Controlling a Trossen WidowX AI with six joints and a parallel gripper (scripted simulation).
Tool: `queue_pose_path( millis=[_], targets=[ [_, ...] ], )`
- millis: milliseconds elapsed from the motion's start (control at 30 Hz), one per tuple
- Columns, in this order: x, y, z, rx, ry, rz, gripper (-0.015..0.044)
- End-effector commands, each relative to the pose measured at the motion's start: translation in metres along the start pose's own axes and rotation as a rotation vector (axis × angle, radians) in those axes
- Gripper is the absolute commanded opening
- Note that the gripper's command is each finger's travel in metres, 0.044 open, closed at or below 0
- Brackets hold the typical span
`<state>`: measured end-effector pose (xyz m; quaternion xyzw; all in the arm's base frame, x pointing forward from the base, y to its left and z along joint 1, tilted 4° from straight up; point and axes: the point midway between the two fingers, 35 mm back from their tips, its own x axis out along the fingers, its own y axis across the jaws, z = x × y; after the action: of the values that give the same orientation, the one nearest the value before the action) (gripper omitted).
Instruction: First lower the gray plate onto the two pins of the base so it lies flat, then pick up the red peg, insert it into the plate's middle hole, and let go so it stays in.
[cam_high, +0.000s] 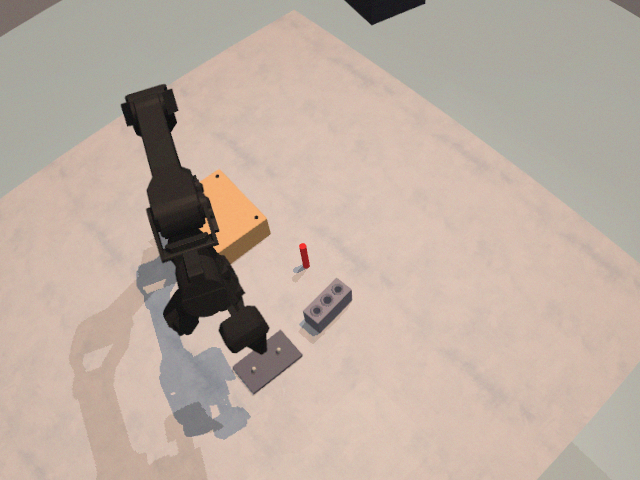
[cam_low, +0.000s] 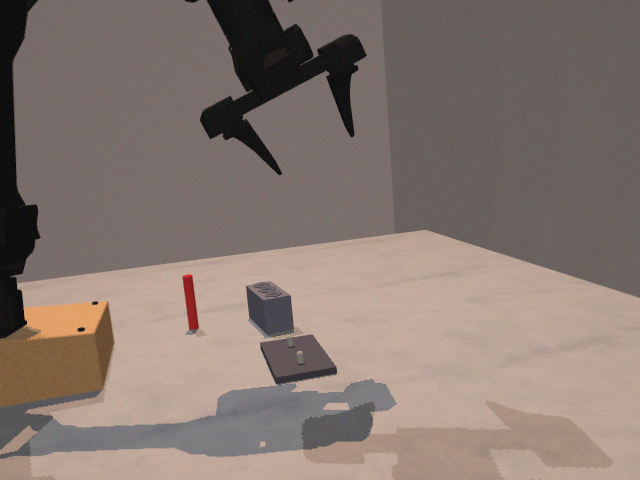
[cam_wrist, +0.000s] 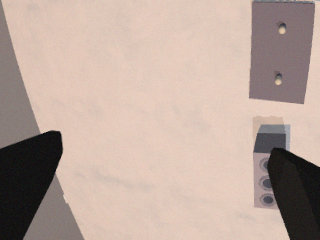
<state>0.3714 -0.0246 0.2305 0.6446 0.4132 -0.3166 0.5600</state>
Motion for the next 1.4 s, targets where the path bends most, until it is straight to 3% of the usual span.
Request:
queue_pose_path(
  millis=[0, 300, 467, 633, 1367],
  targets=[
    [0.03, -0.022, -0.045, -0.052, 0.01, -0.131, 0.044],
    [0.082, -0.096, -0.15, -0.264, -0.058, -0.409, 0.044],
    [0.085, -0.098, -0.152, -0.27, -0.061, -0.414, 0.044],
    [0.141, -0.119, -0.148, -0.269, -0.061, -0.414, 0.044],
    [0.173, -0.133, -0.146, -0.271, -0.06, -0.414, 0.044]
  ],
)
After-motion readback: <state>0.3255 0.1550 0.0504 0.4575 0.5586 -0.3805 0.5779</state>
